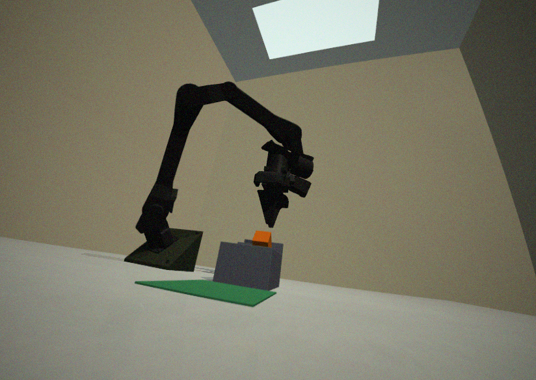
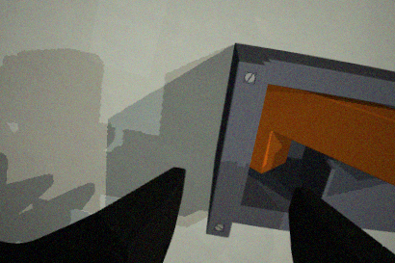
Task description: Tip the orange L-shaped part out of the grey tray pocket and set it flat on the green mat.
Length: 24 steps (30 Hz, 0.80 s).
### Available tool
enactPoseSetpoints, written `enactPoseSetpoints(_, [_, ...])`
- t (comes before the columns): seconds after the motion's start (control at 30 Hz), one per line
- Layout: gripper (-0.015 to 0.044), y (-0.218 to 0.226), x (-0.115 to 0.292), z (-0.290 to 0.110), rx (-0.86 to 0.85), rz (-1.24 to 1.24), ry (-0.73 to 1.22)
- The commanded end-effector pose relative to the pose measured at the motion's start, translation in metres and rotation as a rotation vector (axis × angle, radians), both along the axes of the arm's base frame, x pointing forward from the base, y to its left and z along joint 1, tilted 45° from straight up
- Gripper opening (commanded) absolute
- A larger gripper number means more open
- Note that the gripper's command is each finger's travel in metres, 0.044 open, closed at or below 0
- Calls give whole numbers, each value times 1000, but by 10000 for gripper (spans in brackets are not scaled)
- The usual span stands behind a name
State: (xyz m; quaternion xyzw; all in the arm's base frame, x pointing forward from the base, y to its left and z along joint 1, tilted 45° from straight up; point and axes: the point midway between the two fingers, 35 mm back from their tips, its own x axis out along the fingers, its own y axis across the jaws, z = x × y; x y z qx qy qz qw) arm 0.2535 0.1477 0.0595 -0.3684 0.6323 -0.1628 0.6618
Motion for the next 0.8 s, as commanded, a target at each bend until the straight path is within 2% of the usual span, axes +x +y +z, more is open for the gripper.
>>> enactPoseSetpoints(0.0, [180,9,-5,16,2,-6,-1])
enactPoseSetpoints(0.77, [180,8,-4,13,2,4,-2])
